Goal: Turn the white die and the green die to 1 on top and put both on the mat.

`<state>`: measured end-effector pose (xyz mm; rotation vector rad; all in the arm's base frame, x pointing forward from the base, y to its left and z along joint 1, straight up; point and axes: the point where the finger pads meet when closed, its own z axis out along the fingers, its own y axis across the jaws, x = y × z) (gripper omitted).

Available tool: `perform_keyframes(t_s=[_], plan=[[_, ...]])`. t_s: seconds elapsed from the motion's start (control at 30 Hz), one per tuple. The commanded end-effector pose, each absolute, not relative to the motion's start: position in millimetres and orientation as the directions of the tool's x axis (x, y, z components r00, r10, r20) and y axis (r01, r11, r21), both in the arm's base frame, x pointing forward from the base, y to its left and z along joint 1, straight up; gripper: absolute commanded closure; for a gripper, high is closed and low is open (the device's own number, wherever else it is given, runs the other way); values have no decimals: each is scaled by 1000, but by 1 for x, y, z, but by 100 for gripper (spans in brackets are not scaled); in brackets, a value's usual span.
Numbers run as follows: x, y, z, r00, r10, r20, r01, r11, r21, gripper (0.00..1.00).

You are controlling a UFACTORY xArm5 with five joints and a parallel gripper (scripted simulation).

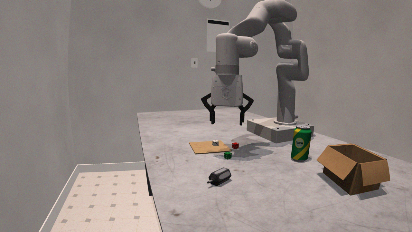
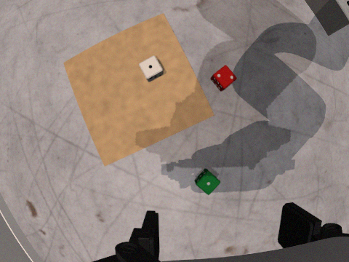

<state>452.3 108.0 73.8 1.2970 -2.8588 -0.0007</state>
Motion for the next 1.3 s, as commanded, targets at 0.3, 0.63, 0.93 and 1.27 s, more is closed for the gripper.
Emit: perform_keyframes(t_s=[0.3, 0.63, 0.93, 1.27], plan=[[452, 108, 68, -287, -958, -1, -958, 287, -2, 0], [451, 108, 64, -40, -999, -1, -999, 40, -2, 0], [450, 108, 60, 209, -978, 0, -978, -209, -2, 0], [448, 108, 56, 465, -885, 1, -885, -465, -2, 0]])
